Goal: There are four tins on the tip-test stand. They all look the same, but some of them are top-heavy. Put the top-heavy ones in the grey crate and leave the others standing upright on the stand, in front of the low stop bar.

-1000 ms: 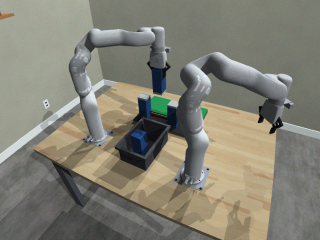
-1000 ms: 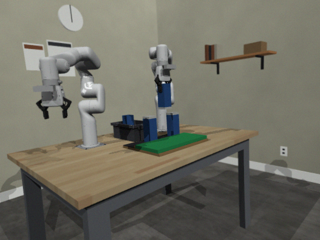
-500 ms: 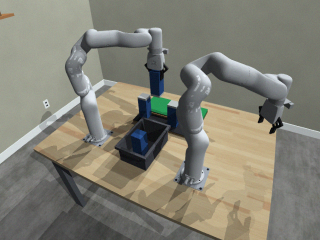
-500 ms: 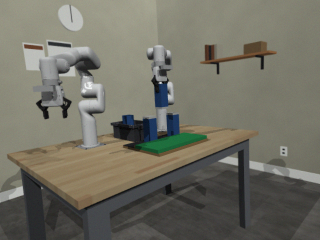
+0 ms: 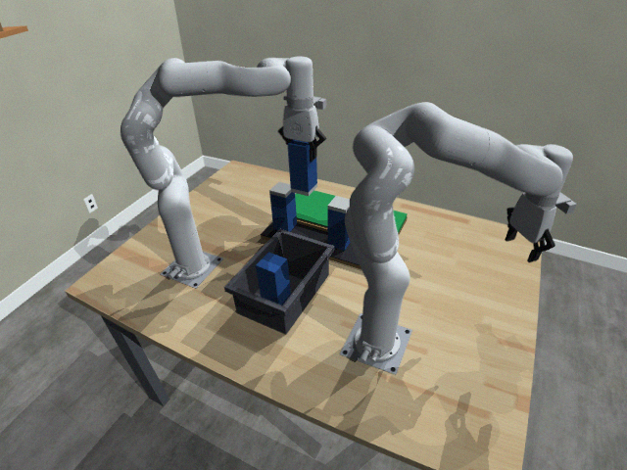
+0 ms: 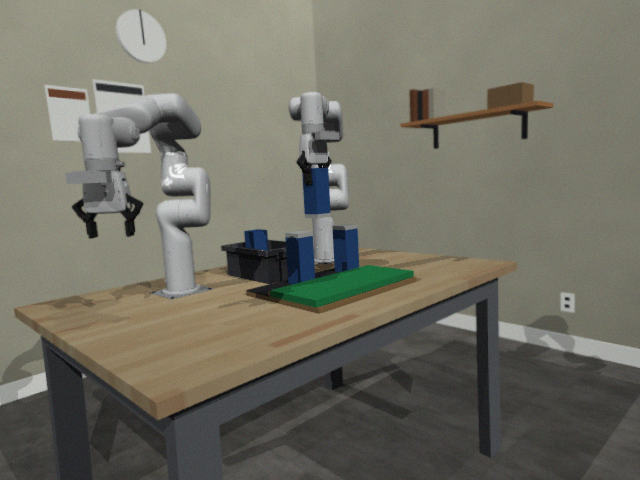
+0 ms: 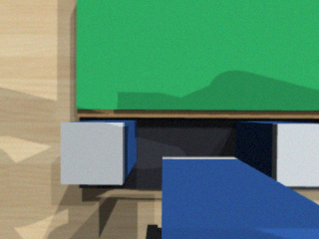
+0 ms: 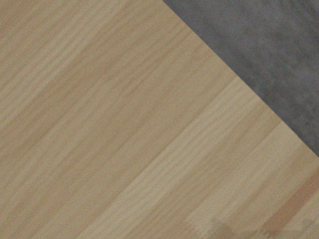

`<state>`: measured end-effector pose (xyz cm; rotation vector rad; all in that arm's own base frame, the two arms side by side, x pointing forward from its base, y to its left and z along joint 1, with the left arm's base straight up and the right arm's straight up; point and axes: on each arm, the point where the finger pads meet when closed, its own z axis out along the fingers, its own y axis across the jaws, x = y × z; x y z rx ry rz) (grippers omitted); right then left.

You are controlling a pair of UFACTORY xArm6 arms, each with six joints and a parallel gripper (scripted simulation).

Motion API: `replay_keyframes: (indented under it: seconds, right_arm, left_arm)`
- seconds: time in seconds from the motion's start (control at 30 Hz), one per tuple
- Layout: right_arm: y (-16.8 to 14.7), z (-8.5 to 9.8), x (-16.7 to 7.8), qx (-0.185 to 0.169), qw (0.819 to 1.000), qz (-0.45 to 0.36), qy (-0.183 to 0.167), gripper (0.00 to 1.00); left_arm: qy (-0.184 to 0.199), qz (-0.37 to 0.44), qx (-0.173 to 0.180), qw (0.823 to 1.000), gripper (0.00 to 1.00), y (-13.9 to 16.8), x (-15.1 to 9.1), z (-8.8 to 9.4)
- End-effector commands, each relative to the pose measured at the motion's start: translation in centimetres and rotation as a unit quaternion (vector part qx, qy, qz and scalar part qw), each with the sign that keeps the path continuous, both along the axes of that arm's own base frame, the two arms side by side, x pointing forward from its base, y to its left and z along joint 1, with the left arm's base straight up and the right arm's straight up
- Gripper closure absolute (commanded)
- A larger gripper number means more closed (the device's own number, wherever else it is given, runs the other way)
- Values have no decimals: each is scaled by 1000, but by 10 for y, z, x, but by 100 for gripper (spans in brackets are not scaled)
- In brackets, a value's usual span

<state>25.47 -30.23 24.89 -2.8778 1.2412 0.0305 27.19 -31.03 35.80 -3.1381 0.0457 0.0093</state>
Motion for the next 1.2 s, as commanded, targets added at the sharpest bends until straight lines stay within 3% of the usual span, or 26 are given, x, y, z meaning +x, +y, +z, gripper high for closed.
replay_keyframes:
  seconds: [0.0, 1.17]
  right_arm:
    - [-1, 1, 1, -2, 1000, 0, -1, 0]
    - [-1, 1, 1, -2, 1000, 0, -1, 0]
  left_arm:
    - [-2, 0, -2, 1000, 100, 0, -10, 2]
    - [-3, 0, -2, 1000, 100, 2, -82, 2]
